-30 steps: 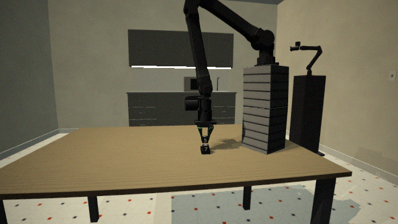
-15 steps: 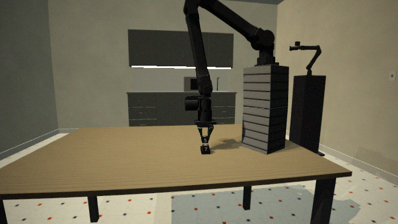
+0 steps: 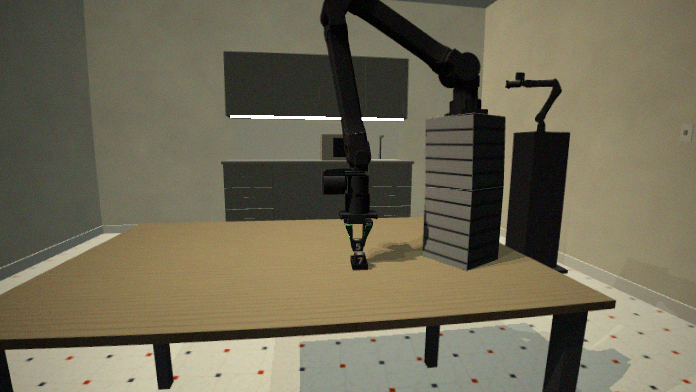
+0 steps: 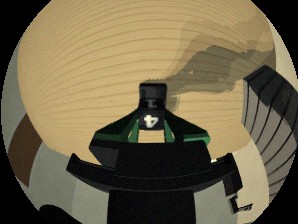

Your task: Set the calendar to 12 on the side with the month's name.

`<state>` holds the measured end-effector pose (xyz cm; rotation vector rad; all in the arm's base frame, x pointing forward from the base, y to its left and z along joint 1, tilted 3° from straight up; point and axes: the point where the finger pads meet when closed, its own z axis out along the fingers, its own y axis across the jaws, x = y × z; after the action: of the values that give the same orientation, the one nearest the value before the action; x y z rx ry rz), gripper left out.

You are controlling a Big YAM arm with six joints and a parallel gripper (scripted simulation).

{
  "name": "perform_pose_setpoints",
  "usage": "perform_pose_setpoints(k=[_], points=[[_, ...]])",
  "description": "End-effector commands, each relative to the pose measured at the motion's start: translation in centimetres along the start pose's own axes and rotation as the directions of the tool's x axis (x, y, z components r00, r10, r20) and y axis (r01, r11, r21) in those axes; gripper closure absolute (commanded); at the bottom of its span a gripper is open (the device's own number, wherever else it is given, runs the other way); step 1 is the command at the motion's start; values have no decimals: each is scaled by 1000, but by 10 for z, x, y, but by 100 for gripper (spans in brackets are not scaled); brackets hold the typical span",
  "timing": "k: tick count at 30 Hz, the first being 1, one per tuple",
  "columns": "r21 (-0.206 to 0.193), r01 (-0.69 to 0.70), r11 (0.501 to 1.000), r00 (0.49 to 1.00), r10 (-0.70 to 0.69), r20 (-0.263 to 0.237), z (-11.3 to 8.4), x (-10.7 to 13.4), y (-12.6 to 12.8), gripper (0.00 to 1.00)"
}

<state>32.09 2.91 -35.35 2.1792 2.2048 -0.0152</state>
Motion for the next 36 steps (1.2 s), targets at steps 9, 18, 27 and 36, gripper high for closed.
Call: perform_pose_setpoints(k=[9,18,27,36], points=[[-8,-2,1000,1000,2,4,11,-5,1,75],[-10,-2,1000,1000,2,4,16,-5,2,75],[-13,-3,1000,1000,3,4,17,-5,4,75],[-10,-2,1000,1000,3,4,19,-5,2,75]])
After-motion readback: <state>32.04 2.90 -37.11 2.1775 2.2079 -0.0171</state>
